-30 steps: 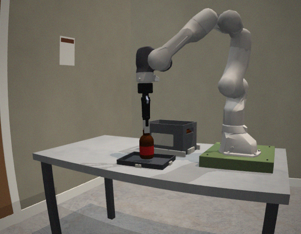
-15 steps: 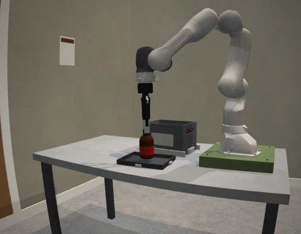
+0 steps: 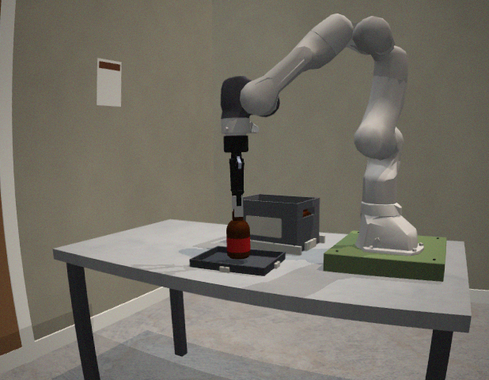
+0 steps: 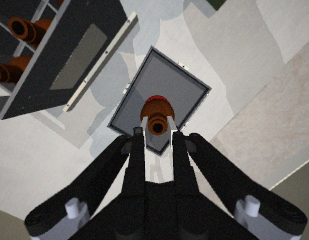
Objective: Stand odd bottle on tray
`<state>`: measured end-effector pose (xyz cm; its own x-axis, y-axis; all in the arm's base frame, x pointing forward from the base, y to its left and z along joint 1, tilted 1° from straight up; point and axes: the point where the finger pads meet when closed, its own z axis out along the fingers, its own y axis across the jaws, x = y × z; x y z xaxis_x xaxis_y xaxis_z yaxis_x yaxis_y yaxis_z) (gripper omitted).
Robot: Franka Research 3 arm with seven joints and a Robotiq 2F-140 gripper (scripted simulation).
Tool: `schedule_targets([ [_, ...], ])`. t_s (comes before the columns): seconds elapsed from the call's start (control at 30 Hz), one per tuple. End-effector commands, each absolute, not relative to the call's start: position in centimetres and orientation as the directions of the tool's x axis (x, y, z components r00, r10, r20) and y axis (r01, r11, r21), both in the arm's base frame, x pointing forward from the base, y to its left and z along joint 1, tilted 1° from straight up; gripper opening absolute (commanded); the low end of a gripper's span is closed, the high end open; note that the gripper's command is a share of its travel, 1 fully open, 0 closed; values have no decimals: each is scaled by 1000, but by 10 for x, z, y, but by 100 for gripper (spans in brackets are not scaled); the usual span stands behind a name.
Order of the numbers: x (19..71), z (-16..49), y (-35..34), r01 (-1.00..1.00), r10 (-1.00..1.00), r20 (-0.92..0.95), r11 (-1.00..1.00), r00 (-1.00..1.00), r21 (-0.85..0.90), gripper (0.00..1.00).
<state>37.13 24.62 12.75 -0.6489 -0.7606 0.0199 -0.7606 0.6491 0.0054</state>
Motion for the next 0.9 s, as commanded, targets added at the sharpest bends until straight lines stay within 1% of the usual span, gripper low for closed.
schedule_targets([
  [0.0, 374, 127, 246, -759, -759, 16, 651, -651, 1, 10],
  [0.87, 374, 116, 245, -759, -759, 16, 651, -650, 1, 10],
])
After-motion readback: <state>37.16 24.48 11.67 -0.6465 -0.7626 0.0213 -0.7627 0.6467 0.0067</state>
